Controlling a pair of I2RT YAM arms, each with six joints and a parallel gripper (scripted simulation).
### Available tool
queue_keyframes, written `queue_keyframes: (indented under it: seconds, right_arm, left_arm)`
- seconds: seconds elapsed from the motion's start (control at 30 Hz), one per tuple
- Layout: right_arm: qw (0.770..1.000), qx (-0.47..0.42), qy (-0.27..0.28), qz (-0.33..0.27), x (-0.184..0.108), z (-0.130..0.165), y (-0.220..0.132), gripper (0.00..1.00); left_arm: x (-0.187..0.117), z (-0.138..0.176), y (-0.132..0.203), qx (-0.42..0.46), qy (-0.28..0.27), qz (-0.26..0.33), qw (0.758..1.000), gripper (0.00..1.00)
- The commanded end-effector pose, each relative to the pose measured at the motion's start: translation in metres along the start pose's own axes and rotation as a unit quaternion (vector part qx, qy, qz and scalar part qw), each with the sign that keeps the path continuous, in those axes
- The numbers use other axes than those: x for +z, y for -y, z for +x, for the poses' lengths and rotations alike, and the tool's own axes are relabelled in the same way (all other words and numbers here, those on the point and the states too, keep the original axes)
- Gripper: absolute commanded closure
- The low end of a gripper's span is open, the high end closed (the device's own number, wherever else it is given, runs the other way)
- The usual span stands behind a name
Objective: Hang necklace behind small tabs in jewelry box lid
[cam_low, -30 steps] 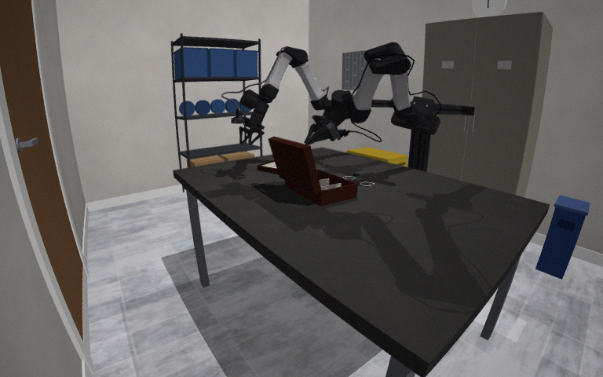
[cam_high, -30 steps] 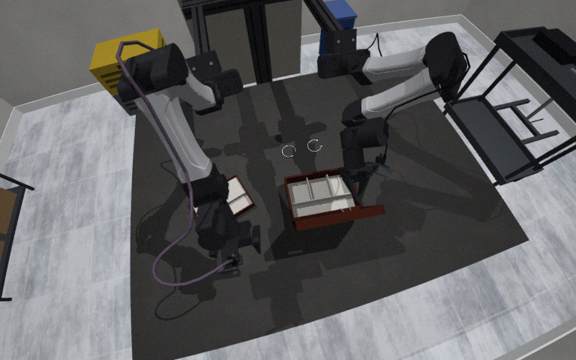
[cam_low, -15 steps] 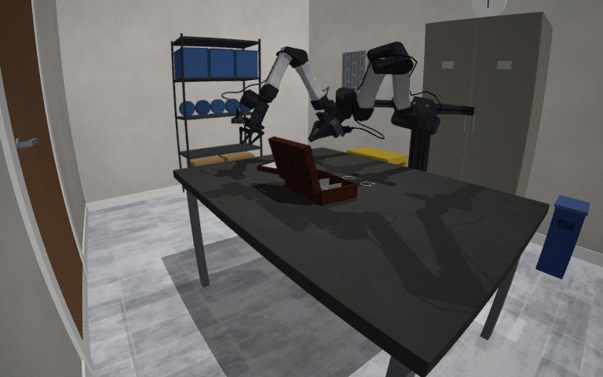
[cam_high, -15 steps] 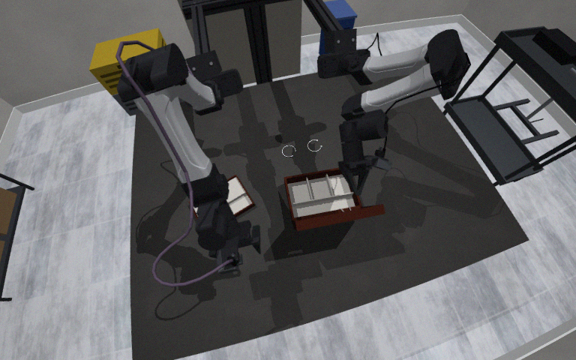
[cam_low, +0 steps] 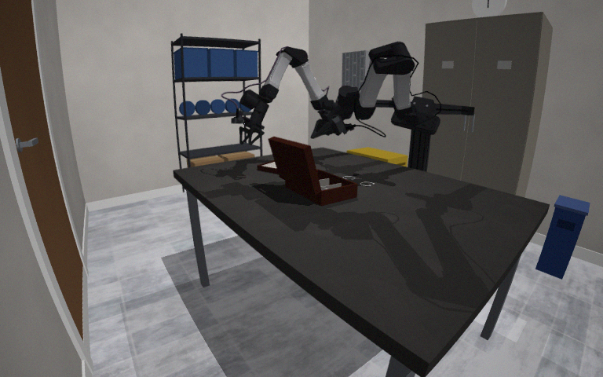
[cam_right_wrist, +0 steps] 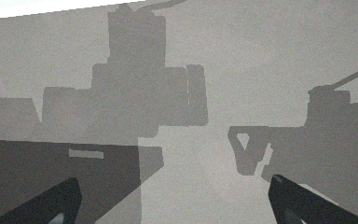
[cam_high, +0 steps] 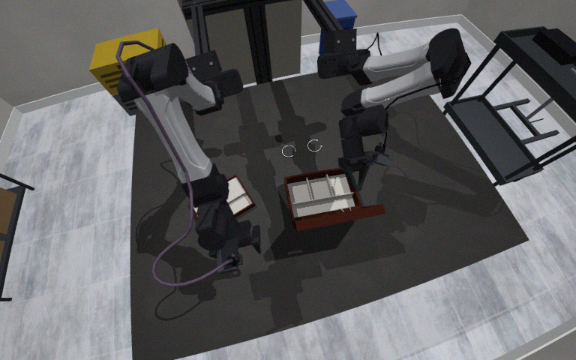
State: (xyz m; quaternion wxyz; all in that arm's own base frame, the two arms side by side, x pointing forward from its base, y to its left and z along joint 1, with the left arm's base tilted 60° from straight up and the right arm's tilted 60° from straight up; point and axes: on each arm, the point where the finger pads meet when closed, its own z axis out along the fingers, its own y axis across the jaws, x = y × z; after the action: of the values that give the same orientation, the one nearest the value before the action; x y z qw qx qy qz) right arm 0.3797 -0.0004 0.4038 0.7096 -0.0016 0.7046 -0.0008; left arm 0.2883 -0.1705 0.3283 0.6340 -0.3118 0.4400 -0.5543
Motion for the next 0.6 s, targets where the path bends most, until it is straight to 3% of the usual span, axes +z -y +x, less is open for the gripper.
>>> queue_keyframes:
  seconds: [0.0, 0.57]
  right_arm:
    - [0.999, 0.003, 0.041, 0.000, -0.020, -0.034, -0.001, 0.00]
    - [0.999, 0.003, 0.041, 0.000, -0.020, -0.034, -0.001, 0.00]
  left_arm:
    - [-0.004, -0.010, 0.013, -0.012, 0.012, 0.016, 1.000, 1.00]
    - [0.000, 0.004, -0.006, 0.003, -0.005, -0.004, 1.000, 1.00]
